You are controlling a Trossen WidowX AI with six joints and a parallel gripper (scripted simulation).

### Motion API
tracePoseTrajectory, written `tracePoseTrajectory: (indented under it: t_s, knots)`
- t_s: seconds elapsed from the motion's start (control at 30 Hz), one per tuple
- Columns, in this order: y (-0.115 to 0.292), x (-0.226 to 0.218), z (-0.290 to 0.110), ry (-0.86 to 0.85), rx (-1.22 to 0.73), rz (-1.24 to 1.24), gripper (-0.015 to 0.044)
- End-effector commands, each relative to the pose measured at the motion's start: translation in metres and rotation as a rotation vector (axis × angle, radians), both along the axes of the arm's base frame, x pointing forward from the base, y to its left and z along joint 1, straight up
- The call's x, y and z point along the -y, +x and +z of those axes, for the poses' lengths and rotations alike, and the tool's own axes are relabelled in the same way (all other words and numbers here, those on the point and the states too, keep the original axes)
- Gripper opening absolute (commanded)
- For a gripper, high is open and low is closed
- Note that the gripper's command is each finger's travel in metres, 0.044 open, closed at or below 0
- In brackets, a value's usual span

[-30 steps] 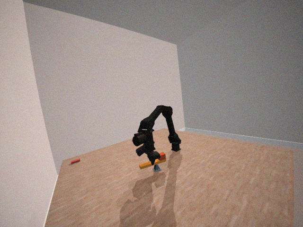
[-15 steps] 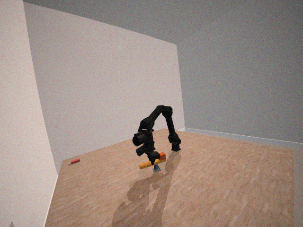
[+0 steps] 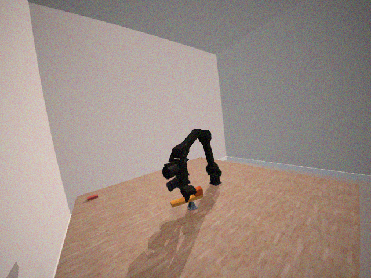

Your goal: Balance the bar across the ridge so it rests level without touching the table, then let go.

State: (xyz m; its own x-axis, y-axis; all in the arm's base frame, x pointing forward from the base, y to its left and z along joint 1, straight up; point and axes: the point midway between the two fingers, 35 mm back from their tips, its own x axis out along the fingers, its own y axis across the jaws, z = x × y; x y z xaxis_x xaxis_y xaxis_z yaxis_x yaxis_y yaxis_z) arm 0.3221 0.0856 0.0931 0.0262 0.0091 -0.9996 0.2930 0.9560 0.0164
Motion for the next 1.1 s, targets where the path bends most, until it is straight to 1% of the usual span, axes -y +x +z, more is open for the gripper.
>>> tracePoseTrajectory:
  t_s: [0.0,1.0,1.03,1.07]
  knots:
    - [0.0000,0.0000,0.0000,0.000,0.000,0.000,0.0167]
    - [0.0000,0.0000,0.0000,0.000,0.000,0.000,0.0173]
    - [0.0000,0.0000,0.0000,0.000,0.000,0.000,0.0185]
    - [0.0000,0.0000,0.0000,0.000,0.000,0.000,0.0185]
